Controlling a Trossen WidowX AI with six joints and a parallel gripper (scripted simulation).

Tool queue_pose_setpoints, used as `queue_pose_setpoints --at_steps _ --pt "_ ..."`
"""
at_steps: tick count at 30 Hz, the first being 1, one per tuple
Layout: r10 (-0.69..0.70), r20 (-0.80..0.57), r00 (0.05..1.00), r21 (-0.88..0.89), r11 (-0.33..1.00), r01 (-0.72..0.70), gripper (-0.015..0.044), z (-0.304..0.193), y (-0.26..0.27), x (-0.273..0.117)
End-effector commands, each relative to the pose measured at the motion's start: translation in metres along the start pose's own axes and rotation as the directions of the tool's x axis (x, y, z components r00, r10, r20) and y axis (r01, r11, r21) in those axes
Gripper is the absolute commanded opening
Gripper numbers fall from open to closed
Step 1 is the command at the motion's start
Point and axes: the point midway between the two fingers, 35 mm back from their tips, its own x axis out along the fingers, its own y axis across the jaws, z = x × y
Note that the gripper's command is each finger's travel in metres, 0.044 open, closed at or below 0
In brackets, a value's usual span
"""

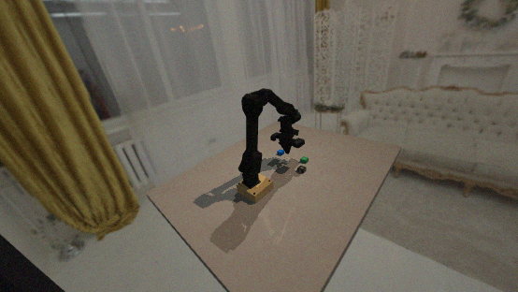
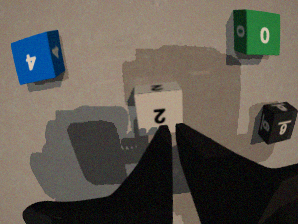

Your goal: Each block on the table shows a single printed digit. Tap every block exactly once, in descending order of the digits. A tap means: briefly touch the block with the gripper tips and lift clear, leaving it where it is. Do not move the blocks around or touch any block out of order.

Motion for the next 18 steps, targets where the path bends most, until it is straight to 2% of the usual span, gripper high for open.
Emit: queue_pose_setpoints --at_steps 1,18 --pt "-0.002 0.014 1.000 -0.004 1.000 0.002 0.0020 0.001 -0.001 0.009" --pt "-0.002 0.014 1.000 -0.004 1.000 0.002 0.0020 0.002 -0.001 0.033"
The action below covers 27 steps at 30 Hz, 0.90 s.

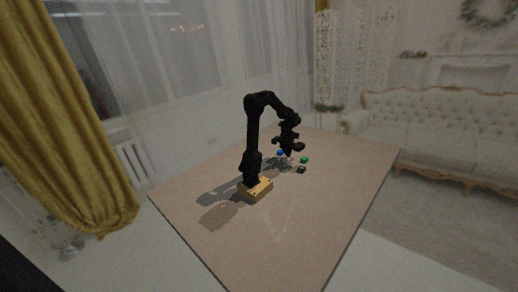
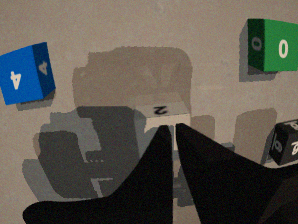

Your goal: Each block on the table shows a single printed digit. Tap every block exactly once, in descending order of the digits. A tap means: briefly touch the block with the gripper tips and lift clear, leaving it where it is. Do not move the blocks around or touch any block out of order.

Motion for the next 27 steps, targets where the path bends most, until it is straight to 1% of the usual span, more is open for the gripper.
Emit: queue_pose_setpoints --at_steps 1,11,14,19,21,24,25,27 --pt "-0.003 -0.011 1.000 -0.005 1.000 0.003 0.0020 -0.002 0.000 0.010" --pt "-0.003 -0.011 1.000 -0.005 1.000 0.003 0.0020 -0.002 0.000 0.014" --pt "-0.002 -0.010 1.000 -0.004 1.000 0.002 0.0020 -0.002 0.000 -0.013" --pt "-0.003 -0.011 1.000 -0.005 1.000 0.003 0.0020 -0.002 0.000 -0.019" --pt "-0.003 -0.011 1.000 -0.005 1.000 0.003 0.0020 0.001 0.000 -0.040" --pt "-0.002 -0.011 1.000 -0.005 1.000 0.002 0.0020 0.000 0.000 -0.086" --pt "-0.002 -0.011 1.000 -0.005 1.000 0.002 0.0020 0.000 0.000 -0.095" --pt "-0.002 -0.011 1.000 -0.005 1.000 0.002 0.0020 -0.001 0.000 -0.097"
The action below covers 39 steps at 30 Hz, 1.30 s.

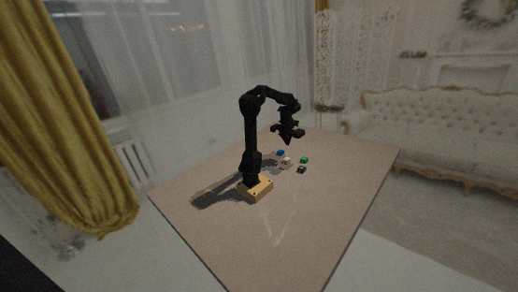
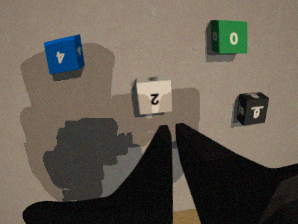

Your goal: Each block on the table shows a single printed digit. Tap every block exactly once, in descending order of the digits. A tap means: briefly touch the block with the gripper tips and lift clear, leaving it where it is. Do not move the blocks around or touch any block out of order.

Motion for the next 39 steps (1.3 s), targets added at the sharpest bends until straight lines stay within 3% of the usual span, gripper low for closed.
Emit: queue_pose_setpoints --at_steps 1,5,11,15,22,39 --pt "-0.002 0.003 1.000 0.005 1.000 0.002 0.0020 -0.003 -0.001 -0.023" --pt "-0.002 0.004 1.000 0.005 1.000 0.002 0.0020 0.003 -0.007 -0.024" --pt "-0.007 0.007 1.000 0.005 1.000 0.007 0.0020 0.048 -0.066 -0.025" --pt "-0.007 0.007 1.000 0.005 1.000 0.007 0.0020 0.049 -0.068 -0.025" --pt "-0.008 0.007 1.000 0.005 1.000 0.008 0.0020 0.050 -0.069 0.054" --pt "-0.008 0.007 1.000 0.005 1.000 0.008 0.0020 0.050 -0.069 0.073"
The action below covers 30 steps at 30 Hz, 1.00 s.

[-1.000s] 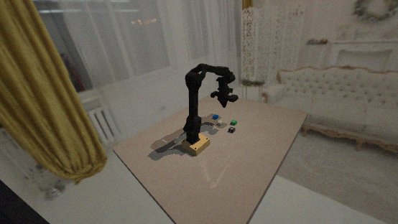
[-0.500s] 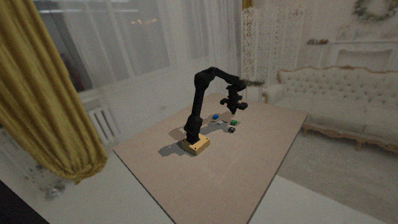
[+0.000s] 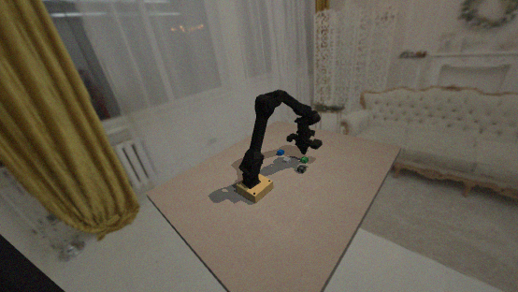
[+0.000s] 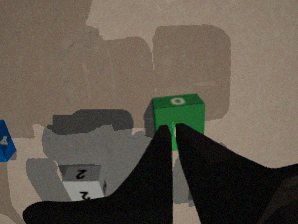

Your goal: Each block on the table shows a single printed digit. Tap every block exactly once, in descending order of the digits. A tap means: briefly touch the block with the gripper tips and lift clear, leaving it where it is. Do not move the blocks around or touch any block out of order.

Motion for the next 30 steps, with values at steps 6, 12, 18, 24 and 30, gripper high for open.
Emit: queue_pose_setpoints --at_steps 6,12,18,24,30 --pt "-0.001 -0.012 1.000 -0.005 1.000 0.001 0.0020 -0.002 0.000 0.019" --pt "-0.001 -0.012 1.000 -0.005 1.000 0.001 0.0020 -0.003 0.000 0.023" --pt "0.000 -0.006 1.000 -0.001 1.000 0.000 0.0020 -0.001 0.000 0.016" --pt "-0.001 -0.012 1.000 -0.005 1.000 0.001 0.0020 -0.002 0.000 -0.007" --pt "0.007 -0.010 1.000 -0.005 1.000 -0.007 0.0151 -0.002 0.060 -0.024"
